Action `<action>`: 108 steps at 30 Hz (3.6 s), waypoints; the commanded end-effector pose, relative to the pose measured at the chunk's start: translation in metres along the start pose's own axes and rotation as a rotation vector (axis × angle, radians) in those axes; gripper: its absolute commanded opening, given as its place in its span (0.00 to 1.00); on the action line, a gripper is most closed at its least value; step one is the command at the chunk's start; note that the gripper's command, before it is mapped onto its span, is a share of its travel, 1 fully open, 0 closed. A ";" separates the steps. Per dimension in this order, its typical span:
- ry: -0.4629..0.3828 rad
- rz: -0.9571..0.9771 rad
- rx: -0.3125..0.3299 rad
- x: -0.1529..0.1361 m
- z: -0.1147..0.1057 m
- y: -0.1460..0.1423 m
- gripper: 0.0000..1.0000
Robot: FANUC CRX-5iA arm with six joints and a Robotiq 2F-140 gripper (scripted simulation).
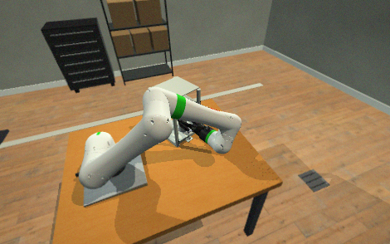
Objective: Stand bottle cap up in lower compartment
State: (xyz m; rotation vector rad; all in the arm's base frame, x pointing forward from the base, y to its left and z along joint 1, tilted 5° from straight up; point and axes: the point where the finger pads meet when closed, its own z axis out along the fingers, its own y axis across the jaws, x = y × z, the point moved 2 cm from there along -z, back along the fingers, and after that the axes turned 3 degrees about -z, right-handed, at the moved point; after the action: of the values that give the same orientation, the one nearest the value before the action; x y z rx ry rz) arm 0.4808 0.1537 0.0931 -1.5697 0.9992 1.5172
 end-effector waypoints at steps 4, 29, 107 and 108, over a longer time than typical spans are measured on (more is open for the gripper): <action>0.000 0.000 0.000 0.000 0.000 0.000 0.00; 0.000 0.000 0.000 0.021 0.000 0.001 0.00; 0.000 0.000 0.000 0.024 -0.001 0.001 0.47; 0.000 0.000 0.000 0.024 -0.001 0.001 0.47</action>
State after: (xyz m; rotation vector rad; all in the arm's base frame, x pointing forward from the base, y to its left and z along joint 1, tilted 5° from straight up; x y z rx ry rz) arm 0.4803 0.1513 0.0689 -1.5697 0.9992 1.5172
